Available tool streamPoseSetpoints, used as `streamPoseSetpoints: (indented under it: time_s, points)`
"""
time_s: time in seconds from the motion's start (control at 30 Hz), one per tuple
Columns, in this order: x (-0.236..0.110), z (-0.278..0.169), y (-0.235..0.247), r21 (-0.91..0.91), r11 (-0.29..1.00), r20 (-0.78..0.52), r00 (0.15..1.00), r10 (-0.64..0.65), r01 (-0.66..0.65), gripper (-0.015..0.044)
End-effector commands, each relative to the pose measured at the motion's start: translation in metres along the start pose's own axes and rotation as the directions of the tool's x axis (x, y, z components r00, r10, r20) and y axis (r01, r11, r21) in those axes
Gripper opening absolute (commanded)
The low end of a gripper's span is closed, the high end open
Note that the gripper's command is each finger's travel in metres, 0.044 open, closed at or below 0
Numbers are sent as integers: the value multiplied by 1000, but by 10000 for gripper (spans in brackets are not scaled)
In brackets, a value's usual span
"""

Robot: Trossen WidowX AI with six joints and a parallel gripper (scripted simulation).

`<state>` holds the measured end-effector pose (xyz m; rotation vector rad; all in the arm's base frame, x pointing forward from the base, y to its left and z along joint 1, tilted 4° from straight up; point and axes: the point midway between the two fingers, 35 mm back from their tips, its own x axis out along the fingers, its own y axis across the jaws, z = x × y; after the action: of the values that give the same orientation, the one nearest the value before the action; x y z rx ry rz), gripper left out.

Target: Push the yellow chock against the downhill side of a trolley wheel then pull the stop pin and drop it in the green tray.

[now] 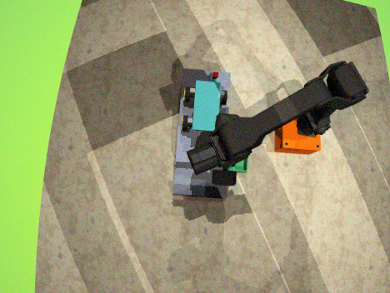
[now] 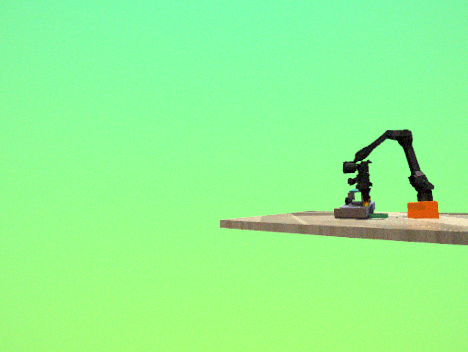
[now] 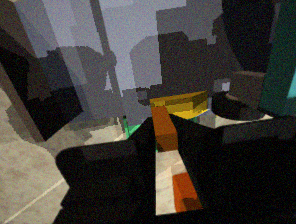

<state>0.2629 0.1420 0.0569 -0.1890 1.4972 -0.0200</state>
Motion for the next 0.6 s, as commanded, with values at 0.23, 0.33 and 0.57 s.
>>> streamPoseSetpoints:
  time_s: [0.23,0.33,0.57]
  points:
    - [-1,0,-11,3,1000,4,1000,-5,5,0]
    - [-1,0,-14,3,1000,4,1000,-5,5,0]
    - [0,0,-10,-1,1000,0,1000,4,-4,0]
